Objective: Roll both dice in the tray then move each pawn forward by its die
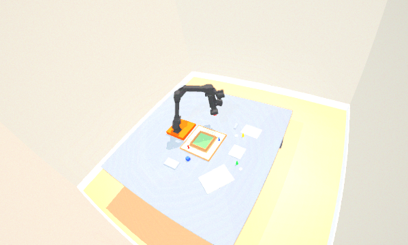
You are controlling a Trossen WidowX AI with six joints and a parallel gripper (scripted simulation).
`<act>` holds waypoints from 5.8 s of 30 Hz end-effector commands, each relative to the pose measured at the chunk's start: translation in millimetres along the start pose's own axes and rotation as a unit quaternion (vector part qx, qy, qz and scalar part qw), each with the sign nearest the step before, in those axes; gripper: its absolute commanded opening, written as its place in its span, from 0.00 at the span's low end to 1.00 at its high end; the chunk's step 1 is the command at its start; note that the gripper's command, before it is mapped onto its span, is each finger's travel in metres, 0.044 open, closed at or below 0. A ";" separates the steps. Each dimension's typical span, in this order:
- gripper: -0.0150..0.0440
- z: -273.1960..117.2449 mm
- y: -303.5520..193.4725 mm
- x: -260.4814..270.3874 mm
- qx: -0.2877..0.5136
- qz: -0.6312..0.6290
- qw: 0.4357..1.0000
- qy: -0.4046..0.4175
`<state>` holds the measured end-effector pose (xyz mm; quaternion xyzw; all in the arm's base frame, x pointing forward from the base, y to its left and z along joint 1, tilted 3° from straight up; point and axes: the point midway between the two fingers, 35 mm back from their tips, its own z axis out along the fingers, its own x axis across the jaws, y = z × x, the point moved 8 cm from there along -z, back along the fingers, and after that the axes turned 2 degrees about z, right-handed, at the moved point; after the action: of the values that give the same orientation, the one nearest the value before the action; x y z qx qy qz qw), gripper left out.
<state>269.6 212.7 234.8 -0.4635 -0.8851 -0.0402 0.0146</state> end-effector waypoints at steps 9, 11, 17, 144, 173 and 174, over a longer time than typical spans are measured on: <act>0.25 8.8 -20.2 -63.0 0.004 0.084 0.996 -0.007; 0.25 10.6 -25.3 -73.9 0.004 0.100 0.995 -0.008; 0.25 16.4 -42.6 -104.2 0.004 0.146 0.989 -0.010; 0.72 47.6 -249.7 -338.0 0.007 0.380 0.925 -0.022; 0.72 100.8 -249.7 -343.0 0.007 0.380 0.925 -0.022; 0.72 102.4 -249.7 -343.1 0.007 0.380 0.925 -0.022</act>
<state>262.2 -202.6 103.0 -0.7663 -0.6423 -0.0159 0.0088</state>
